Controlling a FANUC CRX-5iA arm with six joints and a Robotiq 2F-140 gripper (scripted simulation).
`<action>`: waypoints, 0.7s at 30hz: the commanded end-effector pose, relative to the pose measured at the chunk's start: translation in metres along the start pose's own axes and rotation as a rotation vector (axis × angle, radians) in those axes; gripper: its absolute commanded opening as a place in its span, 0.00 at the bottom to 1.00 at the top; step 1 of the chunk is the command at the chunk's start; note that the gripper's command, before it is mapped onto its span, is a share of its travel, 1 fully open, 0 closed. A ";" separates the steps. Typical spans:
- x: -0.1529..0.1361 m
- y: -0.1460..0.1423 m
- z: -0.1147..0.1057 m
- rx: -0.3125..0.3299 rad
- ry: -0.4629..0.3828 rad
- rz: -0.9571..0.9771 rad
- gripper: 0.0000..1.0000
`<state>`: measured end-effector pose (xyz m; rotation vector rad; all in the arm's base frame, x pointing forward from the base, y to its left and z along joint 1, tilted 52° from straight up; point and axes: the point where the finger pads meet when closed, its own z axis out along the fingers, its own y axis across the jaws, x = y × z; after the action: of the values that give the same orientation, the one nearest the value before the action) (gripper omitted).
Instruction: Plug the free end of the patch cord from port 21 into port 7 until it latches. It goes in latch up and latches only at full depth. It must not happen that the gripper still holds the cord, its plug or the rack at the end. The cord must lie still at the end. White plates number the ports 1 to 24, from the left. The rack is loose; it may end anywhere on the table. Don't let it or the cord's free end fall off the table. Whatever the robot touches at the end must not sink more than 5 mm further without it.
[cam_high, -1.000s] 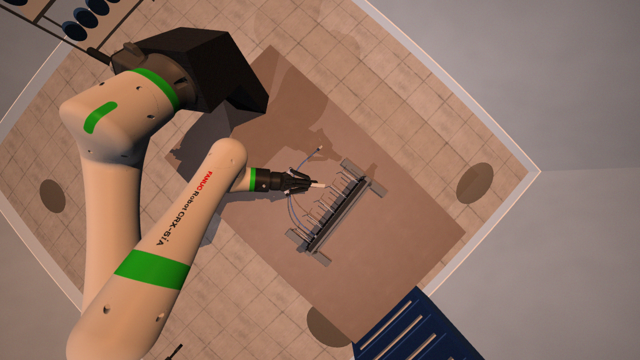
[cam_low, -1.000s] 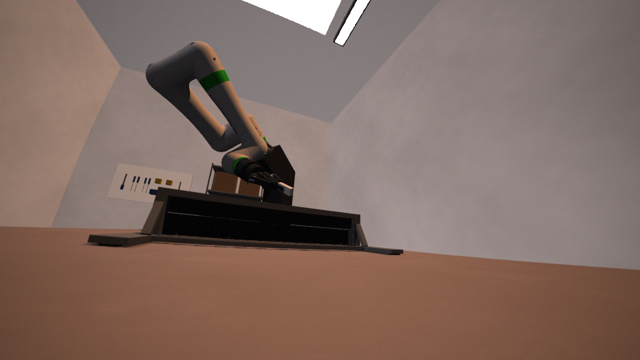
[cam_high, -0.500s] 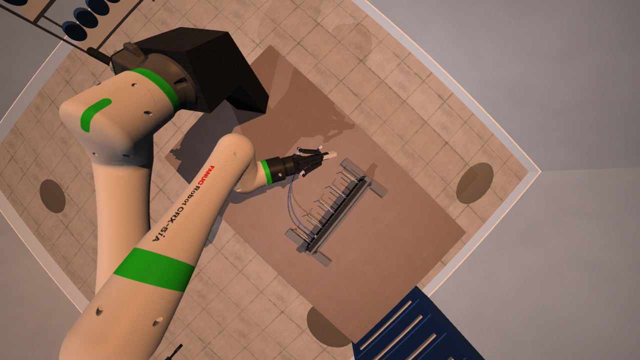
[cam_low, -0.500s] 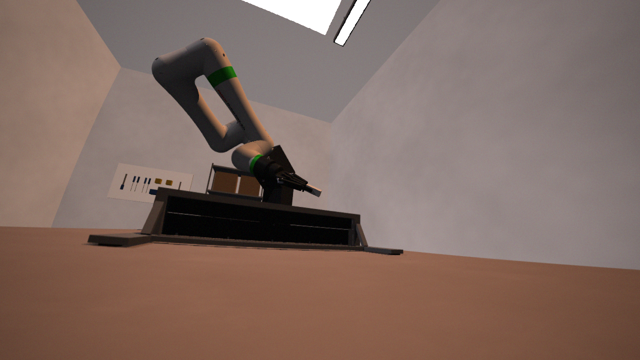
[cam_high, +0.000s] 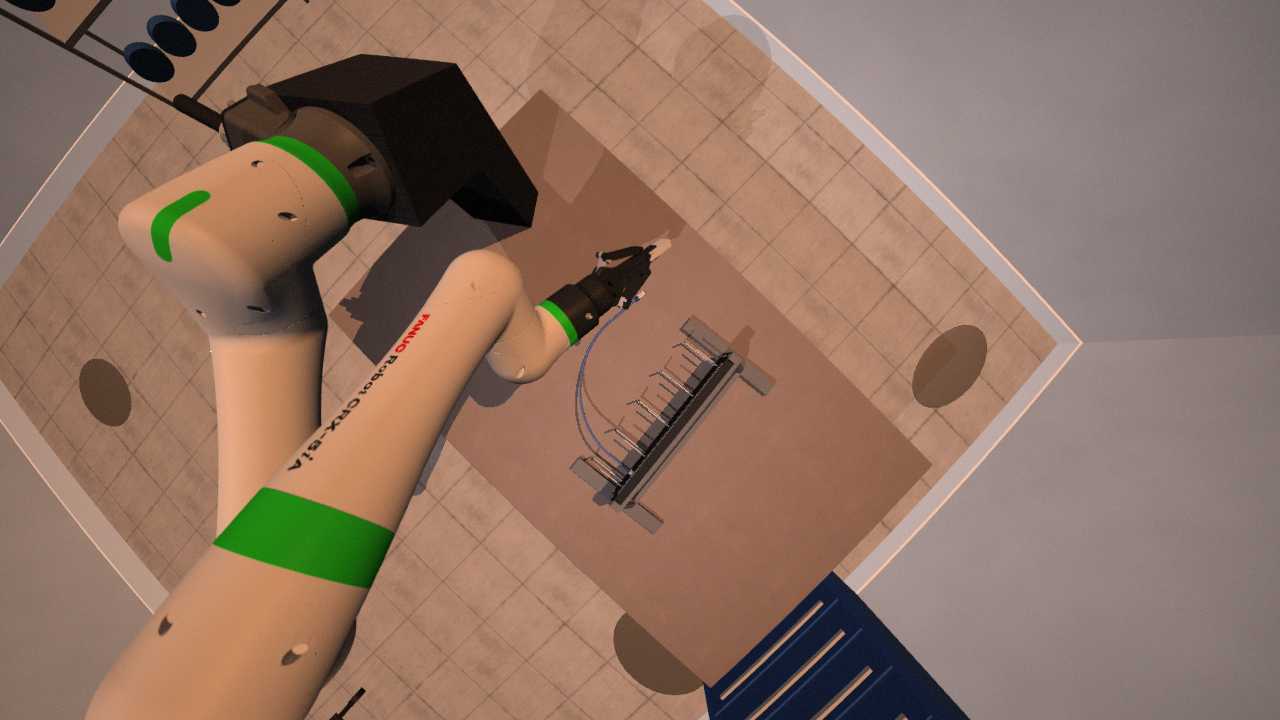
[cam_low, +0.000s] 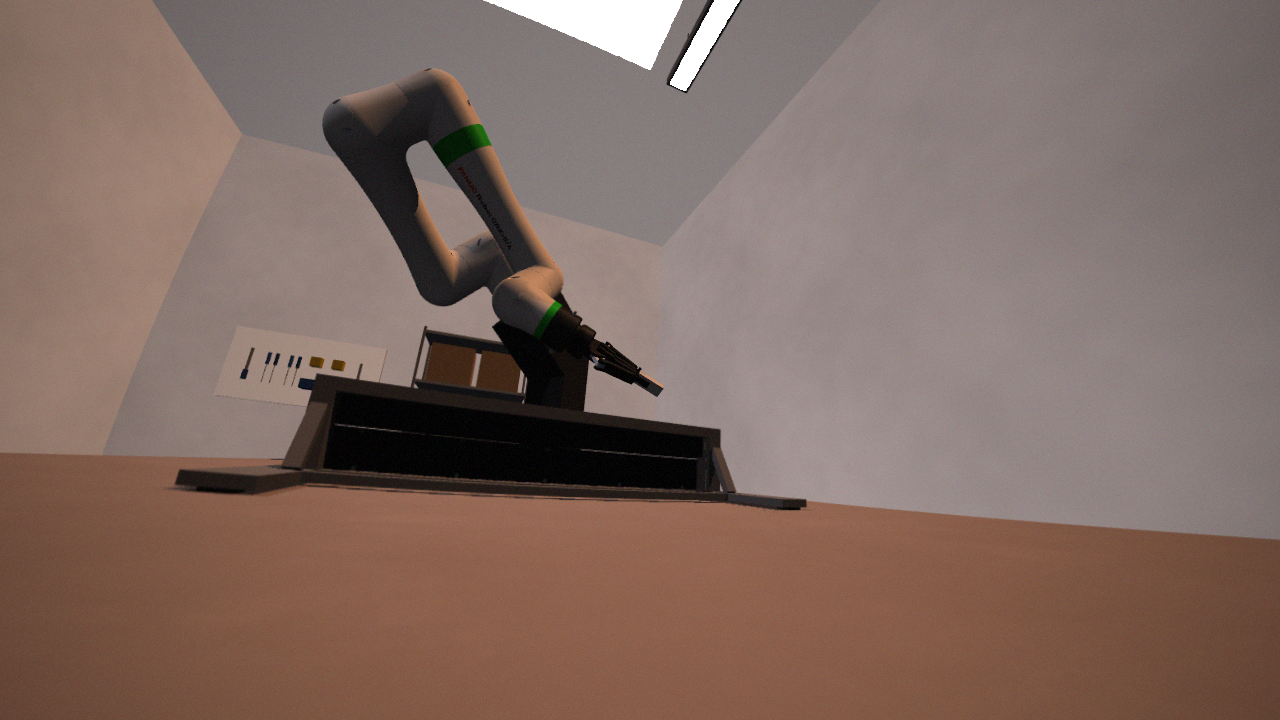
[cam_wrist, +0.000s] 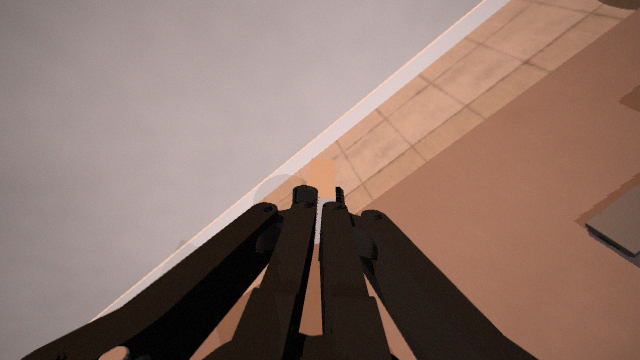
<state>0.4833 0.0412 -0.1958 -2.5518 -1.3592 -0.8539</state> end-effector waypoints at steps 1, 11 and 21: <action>-0.015 -0.036 0.016 0.091 -0.134 -0.029 0.00; -0.052 -0.075 0.018 0.164 -0.397 -0.119 0.00; -0.080 -0.076 -0.004 0.115 -0.693 -0.259 0.00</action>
<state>0.3925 0.0364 -0.2479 -2.6755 -1.7707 -0.0173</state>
